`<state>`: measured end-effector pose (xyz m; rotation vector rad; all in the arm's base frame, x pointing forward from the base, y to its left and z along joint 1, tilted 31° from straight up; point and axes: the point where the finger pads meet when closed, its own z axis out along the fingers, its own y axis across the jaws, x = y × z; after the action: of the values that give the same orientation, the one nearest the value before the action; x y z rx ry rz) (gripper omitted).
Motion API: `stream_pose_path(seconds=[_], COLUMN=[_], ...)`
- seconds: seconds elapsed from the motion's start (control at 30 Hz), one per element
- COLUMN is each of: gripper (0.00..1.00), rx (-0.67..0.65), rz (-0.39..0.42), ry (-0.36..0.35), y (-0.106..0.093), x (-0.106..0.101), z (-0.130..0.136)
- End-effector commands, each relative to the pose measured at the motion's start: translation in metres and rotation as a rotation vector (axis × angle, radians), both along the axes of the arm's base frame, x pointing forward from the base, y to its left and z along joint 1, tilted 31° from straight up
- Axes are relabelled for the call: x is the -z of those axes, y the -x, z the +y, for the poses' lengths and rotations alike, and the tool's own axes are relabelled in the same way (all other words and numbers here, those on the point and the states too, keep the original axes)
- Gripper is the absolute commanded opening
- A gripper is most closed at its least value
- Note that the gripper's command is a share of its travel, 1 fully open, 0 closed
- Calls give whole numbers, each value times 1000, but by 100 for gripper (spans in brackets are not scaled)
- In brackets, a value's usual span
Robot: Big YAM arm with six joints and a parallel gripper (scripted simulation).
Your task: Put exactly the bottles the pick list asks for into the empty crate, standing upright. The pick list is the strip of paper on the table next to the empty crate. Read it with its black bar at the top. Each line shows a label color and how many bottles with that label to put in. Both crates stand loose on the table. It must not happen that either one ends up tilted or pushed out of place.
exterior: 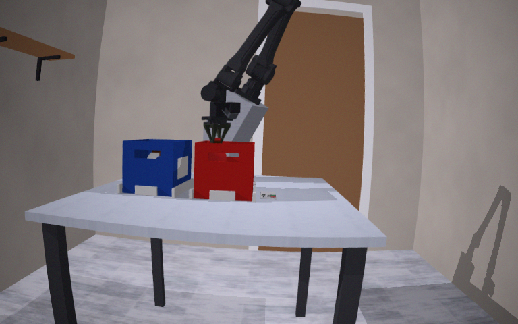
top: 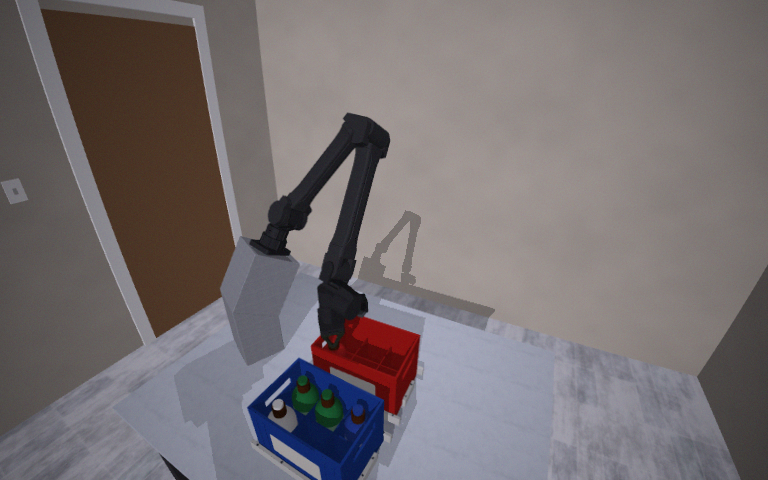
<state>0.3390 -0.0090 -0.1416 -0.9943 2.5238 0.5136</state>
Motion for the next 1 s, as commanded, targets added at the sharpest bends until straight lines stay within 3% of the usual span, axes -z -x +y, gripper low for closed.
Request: stream_pose_path(seconds=[0.0, 0.23, 0.37, 0.77, 0.8, 0.97], gripper=[0, 0, 0, 0, 0, 0], rx=[2, 8, 2, 6, 12, 2], rz=[-3, -33, -9, -7, -32, -5], ry=[1, 9, 2, 1, 8, 1], y=[-5, -14, -9, -9, -14, -8], x=[4, -3, 7, 12, 3, 15], z=[4, 1, 5, 6, 3, 10])
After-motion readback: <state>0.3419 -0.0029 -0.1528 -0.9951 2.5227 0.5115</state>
